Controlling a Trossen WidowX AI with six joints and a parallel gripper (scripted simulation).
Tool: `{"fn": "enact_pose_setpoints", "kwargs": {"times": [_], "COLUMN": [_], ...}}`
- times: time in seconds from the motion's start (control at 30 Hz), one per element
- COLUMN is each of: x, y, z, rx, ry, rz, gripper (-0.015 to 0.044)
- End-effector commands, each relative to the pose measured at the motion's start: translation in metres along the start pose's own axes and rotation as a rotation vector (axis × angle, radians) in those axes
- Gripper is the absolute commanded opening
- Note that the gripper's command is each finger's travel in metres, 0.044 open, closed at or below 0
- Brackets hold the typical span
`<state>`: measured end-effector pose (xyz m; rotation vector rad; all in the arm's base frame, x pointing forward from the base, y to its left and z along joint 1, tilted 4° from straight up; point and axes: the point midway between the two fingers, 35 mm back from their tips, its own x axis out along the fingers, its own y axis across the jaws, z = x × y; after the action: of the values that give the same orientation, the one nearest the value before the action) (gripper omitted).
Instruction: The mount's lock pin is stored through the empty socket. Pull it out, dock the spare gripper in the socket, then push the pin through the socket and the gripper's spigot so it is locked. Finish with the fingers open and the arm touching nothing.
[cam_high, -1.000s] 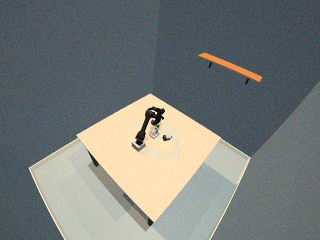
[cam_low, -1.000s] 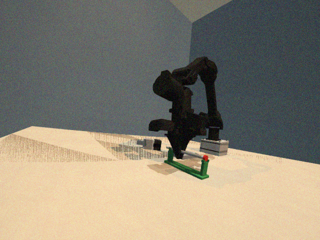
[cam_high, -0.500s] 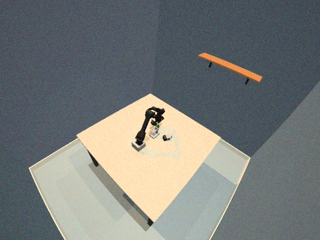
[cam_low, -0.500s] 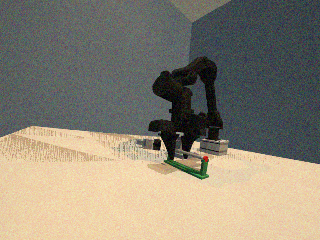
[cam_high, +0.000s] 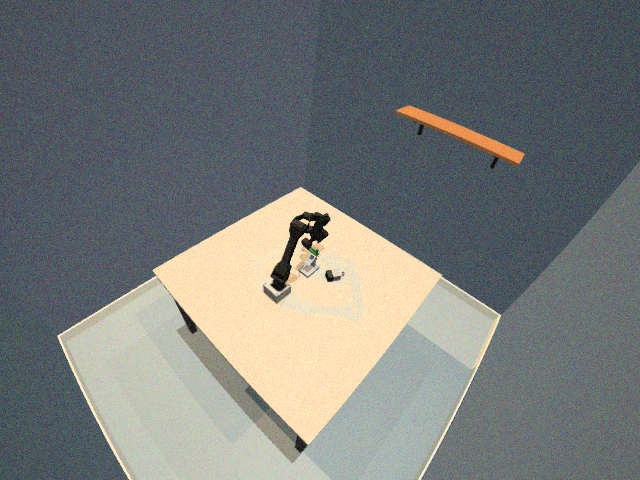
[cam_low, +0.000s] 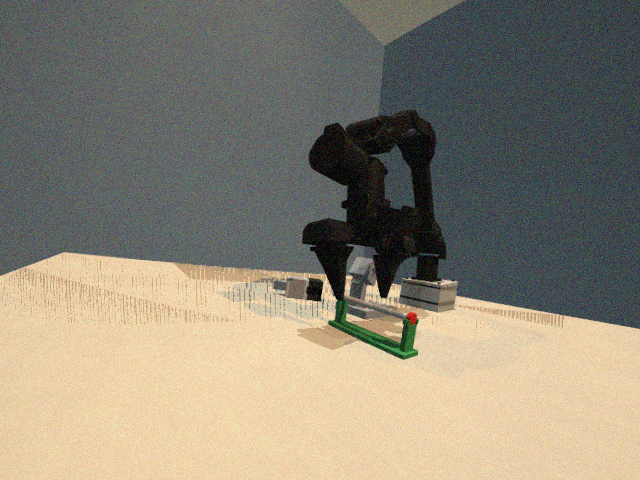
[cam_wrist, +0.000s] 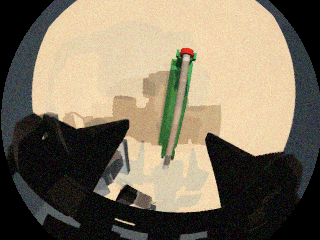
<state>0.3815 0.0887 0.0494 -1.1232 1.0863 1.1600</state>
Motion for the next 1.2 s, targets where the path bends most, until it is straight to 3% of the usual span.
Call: {"fn": "enact_pose_setpoints", "kwargs": {"times": [0.0, 0.8, 0.9, 1.17], "x": [-0.011, -0.067, -0.062, -0.104], "y": [0.000, 0.007, 0.006, 0.006], "z": [0.001, 0.006, 0.006, 0.011], "rx": [0.000, 0.001, 0.001, 0.001], "ry": [0.000, 0.010, 0.011, 0.010], "rz": [-0.001, 0.041, 0.043, 0.042], "gripper": [0.0440, 0.0440, 0.0440, 0.0440]}}
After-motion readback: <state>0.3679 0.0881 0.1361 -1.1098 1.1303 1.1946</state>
